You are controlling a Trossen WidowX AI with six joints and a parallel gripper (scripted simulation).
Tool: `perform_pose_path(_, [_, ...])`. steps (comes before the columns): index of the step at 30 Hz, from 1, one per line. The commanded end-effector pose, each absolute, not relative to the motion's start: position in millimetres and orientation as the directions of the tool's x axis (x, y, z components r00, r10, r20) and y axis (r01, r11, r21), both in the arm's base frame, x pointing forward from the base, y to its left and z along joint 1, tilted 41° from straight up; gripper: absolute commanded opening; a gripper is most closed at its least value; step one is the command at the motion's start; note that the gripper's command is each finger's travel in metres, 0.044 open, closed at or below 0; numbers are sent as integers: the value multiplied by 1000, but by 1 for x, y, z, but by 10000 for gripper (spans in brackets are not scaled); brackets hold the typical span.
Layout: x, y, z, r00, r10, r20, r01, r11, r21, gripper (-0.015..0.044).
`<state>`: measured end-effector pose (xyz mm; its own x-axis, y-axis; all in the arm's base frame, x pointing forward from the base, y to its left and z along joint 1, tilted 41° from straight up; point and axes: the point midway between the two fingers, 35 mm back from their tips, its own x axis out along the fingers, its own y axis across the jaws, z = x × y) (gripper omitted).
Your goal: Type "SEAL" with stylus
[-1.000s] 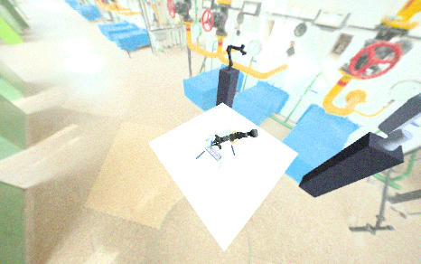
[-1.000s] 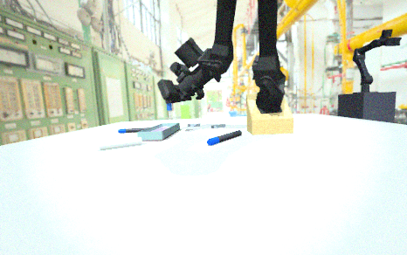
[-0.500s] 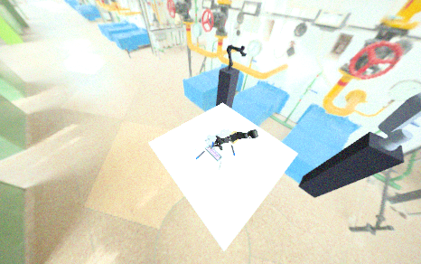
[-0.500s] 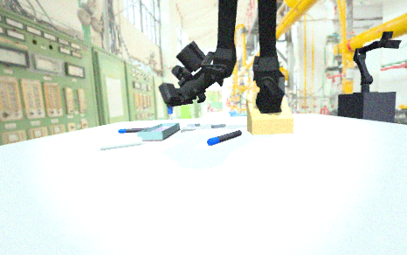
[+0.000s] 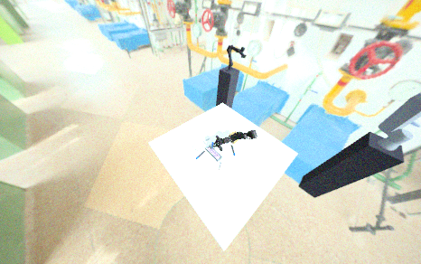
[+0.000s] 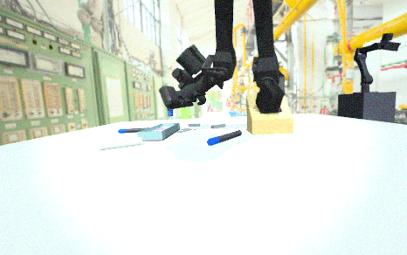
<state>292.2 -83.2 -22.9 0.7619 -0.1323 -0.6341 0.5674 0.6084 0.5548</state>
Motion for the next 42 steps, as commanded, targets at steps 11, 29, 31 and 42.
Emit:
perform_pose_path(11, [292, -80, -29, 758, -137, -637, 574, 604, 553, 81])
perform_pose_path(29, [292, -76, -34, 758, -137, -637, 574, 604, 553, 81])
perform_pose_path(31, [292, -75, -34, 758, -137, -637, 574, 604, 553, 81])
perform_pose_path(42, [292, -73, -38, 758, -136, -637, 574, 604, 553, 81])
